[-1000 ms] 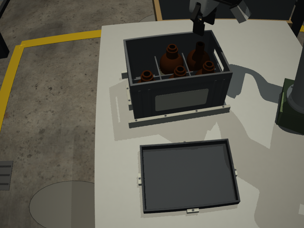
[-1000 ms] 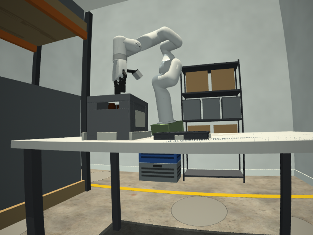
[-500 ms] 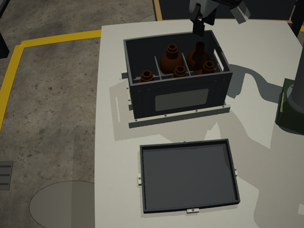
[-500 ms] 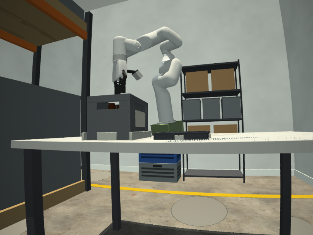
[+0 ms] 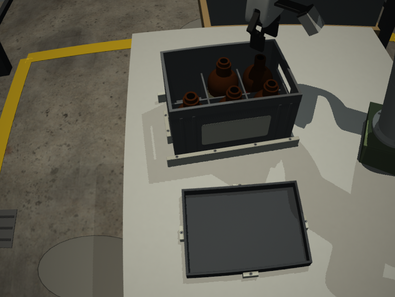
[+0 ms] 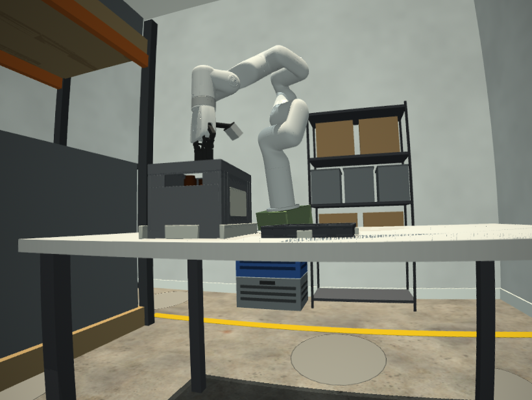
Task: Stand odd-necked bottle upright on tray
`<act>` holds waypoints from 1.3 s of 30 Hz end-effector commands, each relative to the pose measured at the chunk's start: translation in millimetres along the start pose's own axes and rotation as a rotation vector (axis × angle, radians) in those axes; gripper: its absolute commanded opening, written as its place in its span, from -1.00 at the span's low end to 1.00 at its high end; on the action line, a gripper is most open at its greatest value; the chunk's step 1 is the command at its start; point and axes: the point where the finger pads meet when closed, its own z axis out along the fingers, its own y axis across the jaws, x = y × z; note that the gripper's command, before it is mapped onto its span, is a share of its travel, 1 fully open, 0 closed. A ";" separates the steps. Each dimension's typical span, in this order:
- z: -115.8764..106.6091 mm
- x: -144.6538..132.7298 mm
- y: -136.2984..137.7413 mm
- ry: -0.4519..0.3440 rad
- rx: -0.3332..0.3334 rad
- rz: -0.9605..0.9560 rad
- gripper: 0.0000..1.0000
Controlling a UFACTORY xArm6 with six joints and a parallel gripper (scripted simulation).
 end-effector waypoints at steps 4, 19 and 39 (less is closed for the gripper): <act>7.0 -1.7 0.4 -0.004 -0.001 0.000 0.30; 22.3 -2.5 0.5 -0.004 -0.001 0.000 0.30; 28.2 -2.8 0.6 -0.004 -0.001 0.000 0.30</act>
